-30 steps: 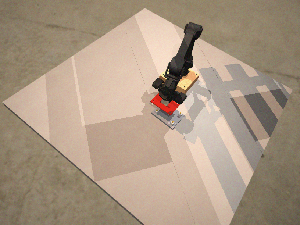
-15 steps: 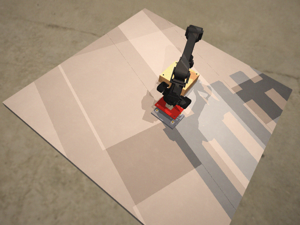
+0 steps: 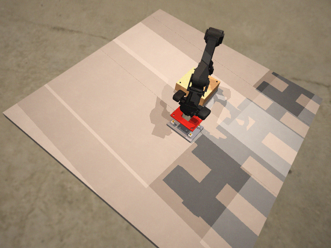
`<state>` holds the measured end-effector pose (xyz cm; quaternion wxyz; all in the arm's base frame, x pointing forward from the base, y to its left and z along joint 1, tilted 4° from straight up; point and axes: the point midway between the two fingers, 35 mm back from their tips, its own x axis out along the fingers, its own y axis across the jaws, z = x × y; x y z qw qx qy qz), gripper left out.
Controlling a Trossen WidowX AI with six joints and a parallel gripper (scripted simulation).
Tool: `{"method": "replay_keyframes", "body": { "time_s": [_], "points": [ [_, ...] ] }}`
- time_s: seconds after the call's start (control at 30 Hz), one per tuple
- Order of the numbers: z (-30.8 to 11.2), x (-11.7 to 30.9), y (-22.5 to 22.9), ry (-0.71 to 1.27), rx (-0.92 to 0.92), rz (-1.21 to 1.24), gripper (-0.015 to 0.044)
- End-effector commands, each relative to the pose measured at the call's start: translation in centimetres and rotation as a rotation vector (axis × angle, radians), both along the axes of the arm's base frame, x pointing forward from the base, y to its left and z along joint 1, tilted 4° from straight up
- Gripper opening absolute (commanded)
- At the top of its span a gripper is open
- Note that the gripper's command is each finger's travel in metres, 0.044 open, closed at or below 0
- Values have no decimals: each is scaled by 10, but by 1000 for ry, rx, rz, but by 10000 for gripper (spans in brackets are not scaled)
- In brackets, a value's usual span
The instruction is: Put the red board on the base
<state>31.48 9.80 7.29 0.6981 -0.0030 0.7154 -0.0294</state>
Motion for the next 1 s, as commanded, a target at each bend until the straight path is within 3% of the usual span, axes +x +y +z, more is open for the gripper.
{"method": "replay_keyframes", "body": {
  "time_s": [0.0,0.97],
  "points": [
    [-4,0,2,0,0,2,0],
    [-33,-2,3,-1,0,-3,0]
  ]
}}
